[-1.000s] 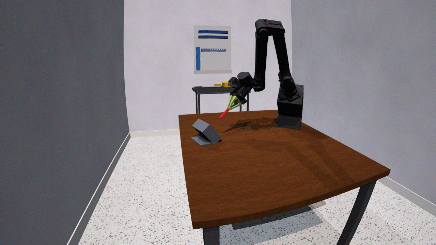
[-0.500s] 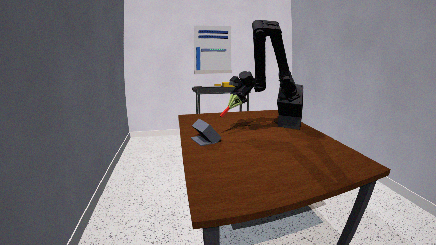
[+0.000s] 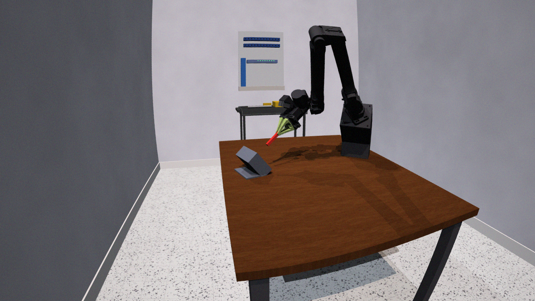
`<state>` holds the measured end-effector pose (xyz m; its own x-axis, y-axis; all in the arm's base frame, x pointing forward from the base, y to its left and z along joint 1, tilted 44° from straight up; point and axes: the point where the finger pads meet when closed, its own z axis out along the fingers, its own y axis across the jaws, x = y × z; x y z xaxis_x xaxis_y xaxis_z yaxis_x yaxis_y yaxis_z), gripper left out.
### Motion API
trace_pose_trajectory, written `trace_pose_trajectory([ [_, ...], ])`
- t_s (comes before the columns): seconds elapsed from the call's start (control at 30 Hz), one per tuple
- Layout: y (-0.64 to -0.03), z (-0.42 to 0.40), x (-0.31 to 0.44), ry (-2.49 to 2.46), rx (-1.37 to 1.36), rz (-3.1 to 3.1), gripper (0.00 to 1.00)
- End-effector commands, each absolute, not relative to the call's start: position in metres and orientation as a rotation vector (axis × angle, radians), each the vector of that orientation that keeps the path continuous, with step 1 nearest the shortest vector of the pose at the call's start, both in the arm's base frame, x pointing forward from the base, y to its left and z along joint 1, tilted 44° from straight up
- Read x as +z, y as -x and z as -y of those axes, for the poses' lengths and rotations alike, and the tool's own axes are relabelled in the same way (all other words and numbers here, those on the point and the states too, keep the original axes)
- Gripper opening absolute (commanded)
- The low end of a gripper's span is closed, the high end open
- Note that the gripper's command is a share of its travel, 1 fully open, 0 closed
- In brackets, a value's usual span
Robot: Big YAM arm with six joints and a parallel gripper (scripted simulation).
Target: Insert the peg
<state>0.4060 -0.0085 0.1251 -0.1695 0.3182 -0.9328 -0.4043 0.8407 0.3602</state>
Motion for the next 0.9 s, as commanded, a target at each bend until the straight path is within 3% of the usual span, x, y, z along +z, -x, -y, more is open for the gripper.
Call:
trace_pose_trajectory([
  [0.0,-0.413,0.003,0.122,0.064,0.656,-1.629,0.0],
  [0.87,-0.439,-0.012,0.117,0.064,0.656,-1.629,0.0],
])
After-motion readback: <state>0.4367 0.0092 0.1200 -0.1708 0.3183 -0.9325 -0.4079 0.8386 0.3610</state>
